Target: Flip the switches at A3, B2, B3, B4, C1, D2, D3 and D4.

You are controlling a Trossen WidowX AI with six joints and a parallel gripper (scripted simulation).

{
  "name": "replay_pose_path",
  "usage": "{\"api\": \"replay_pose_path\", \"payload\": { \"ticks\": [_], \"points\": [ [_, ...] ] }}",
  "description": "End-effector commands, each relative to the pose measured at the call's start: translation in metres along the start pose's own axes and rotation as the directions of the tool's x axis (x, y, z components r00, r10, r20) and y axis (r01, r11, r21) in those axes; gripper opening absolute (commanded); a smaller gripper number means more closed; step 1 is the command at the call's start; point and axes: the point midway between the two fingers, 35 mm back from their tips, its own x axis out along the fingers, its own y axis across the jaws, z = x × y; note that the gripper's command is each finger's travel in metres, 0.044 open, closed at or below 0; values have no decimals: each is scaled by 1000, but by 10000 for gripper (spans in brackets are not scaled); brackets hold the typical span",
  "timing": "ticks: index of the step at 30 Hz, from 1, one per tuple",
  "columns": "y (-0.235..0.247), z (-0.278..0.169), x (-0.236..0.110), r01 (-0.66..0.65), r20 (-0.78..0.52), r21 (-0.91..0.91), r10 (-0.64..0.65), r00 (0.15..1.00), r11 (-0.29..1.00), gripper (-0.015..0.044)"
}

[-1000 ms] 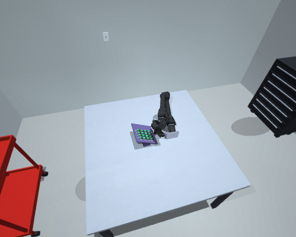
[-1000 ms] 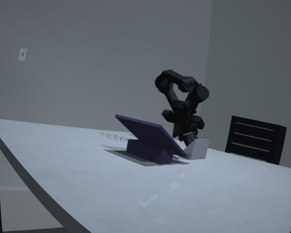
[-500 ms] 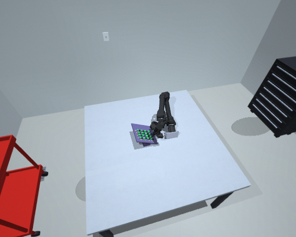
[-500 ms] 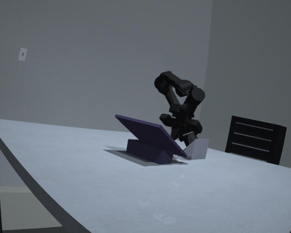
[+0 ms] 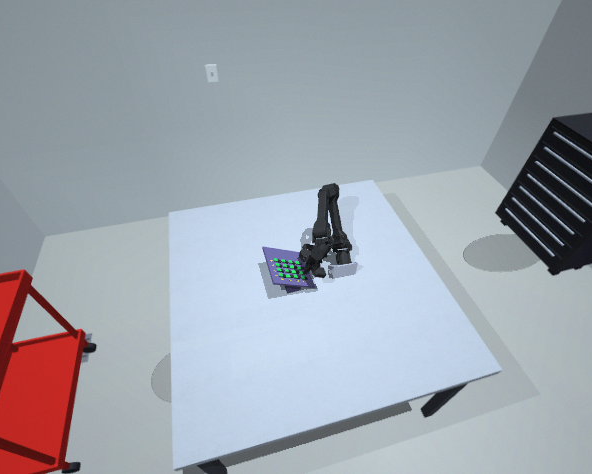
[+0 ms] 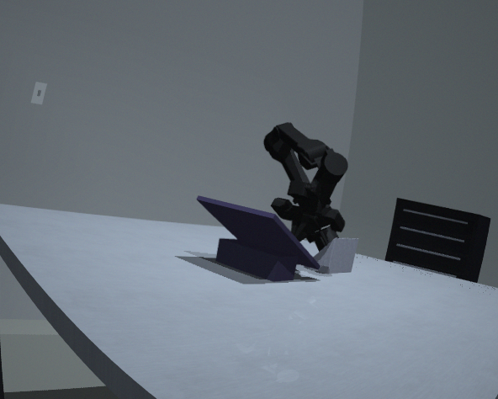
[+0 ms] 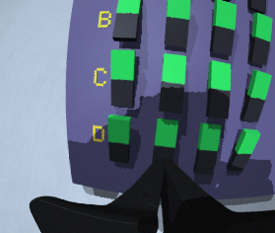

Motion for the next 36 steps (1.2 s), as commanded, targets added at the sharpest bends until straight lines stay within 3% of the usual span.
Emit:
{"api": "replay_pose_path", "payload": {
  "ticks": [1, 36],
  "points": [
    [0, 0, 0, 4, 3, -5, -4, 1000, 1000, 0],
    [0, 0, 4, 4, 3, -5, -4, 1000, 1000, 0]
  ]
}}
